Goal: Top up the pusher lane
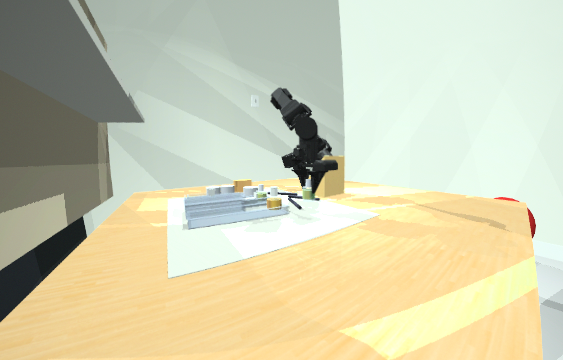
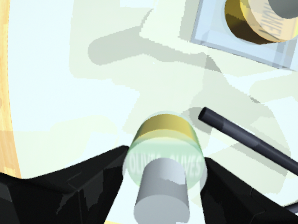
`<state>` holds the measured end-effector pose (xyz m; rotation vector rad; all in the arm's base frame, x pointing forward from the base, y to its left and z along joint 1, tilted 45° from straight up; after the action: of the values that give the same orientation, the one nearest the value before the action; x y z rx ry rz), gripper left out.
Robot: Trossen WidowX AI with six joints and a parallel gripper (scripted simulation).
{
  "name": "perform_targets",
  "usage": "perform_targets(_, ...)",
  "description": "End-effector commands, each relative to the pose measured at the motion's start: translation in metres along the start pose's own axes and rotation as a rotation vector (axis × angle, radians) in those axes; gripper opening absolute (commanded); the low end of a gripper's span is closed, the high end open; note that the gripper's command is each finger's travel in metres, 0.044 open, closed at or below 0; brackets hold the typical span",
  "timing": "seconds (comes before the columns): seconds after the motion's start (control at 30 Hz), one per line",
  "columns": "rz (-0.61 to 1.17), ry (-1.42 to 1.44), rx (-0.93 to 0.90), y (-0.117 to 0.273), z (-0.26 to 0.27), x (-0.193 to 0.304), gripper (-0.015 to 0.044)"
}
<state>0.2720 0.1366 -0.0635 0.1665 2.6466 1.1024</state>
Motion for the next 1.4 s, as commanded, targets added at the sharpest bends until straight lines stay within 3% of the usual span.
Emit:
perform_targets(0.0, -0.008, -0.01, -0.017, 0.035, 0.0, 0.0, 0.0)
perform_targets(0.13, -0.007, -0.01, -0.015, 0.067, -0.005, 0.005, 0.0)
perform_targets(0.3, -0.007, -0.011, -0.015, 0.072, -0.007, 0.005, 0.0)
perform_targets(0.87, -0.007, -0.051, -0.032, 0.044, -0.095, -0.053, 0.0)
perform_targets(1.37, -0.011, -0.089, 0.0, 0.018, -0.163, -0.072, 0.0)
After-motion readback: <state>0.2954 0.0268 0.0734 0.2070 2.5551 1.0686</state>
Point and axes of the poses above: the point midway between the two fingers, 35 mm back from their tips, its own y axis back along the fingers, its own z axis across the jaws, x = y × z, the point moved 9 cm from there along y, back along the fingers, and after that the axes turned 14 degrees about -y, right-handed, at the moved point
